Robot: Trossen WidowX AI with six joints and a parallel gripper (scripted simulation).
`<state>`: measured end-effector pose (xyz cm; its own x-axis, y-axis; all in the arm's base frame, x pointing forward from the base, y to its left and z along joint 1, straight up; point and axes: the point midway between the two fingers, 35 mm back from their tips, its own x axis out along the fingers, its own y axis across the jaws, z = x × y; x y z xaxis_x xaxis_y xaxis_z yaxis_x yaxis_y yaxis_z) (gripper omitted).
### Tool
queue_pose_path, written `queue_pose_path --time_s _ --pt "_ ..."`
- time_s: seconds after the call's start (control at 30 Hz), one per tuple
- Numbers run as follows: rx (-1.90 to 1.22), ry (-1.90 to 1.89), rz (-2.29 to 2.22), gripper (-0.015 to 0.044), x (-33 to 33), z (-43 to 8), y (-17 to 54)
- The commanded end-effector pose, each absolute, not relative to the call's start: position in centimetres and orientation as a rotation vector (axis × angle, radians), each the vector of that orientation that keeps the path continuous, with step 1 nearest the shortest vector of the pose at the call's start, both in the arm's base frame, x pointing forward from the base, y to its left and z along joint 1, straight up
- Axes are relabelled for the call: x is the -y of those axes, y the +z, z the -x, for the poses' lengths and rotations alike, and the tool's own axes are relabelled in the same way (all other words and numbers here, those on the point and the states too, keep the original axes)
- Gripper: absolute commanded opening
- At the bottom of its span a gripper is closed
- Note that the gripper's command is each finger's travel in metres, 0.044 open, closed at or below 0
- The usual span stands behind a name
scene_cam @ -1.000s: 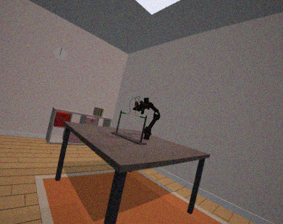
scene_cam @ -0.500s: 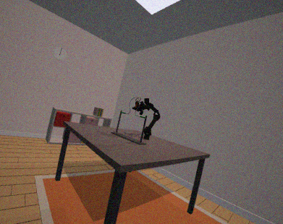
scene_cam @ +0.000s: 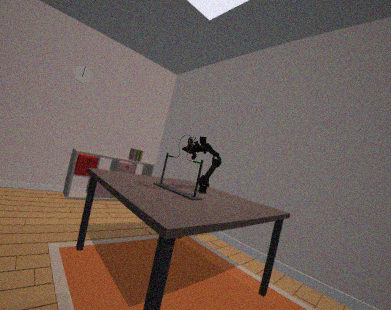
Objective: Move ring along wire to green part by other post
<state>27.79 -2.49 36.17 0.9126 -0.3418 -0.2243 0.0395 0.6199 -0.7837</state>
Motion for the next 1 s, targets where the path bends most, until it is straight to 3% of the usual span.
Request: queue_pose_path --time_s 0.0,0.97 --pt "-0.351 -0.248 0.932 -0.0150 2.8 -27.5 36.7" --pt "-0.277 -0.336 1.292 -0.0150 3.5 -27.5 38.2"
